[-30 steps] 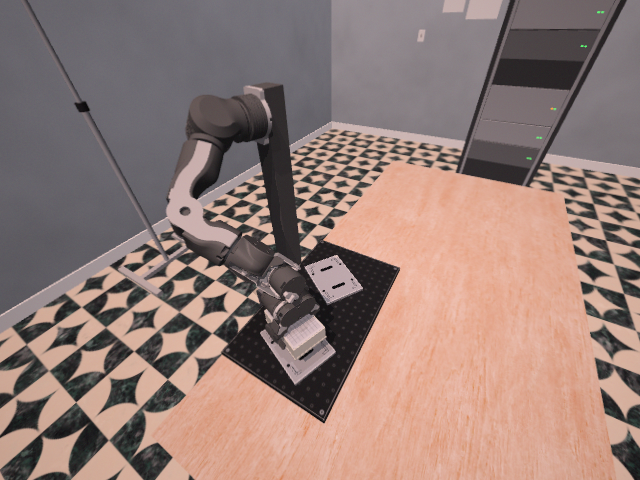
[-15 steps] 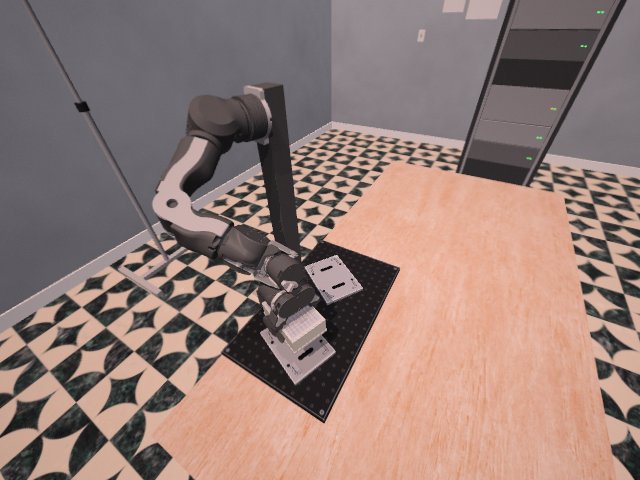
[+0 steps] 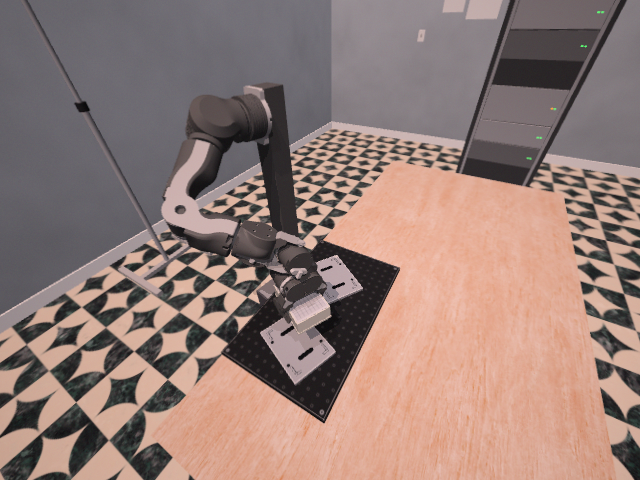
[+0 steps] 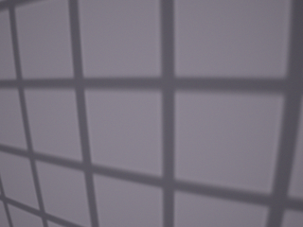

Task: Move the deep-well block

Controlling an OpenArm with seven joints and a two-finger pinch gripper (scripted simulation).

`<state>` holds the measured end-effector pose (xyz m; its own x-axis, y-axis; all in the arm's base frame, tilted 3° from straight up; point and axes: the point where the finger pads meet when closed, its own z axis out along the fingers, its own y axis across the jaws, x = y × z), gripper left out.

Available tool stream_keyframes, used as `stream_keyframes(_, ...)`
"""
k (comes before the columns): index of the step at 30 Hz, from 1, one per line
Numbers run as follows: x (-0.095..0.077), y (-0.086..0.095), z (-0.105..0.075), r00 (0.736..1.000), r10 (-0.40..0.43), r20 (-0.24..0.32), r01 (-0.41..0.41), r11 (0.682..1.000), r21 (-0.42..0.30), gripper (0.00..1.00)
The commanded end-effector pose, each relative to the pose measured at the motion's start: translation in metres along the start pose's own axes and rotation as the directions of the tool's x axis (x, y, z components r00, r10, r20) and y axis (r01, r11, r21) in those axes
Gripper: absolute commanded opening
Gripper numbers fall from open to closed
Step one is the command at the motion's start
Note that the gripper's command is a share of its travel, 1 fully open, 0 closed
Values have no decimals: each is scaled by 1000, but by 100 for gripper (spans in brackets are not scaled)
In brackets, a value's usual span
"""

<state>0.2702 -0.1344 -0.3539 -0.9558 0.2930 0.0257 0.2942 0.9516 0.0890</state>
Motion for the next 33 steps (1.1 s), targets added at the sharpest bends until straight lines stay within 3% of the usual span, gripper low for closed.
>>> stream_keyframes(1, -6, -4, -3, 996, 85, 29, -86, 996, 28, 0)
stream_keyframes(12, -6, -4, -3, 996, 85, 29, -86, 996, 28, 0)
stream_keyframes(17, 19, 29, 0, 996, 85, 29, -86, 996, 28, 0)
stream_keyframes(29, 19, 29, 0, 996, 85, 29, -86, 996, 28, 0)
stream_keyframes(33, 38, 56, 2, 996, 84, 28, -85, 996, 27, 0)
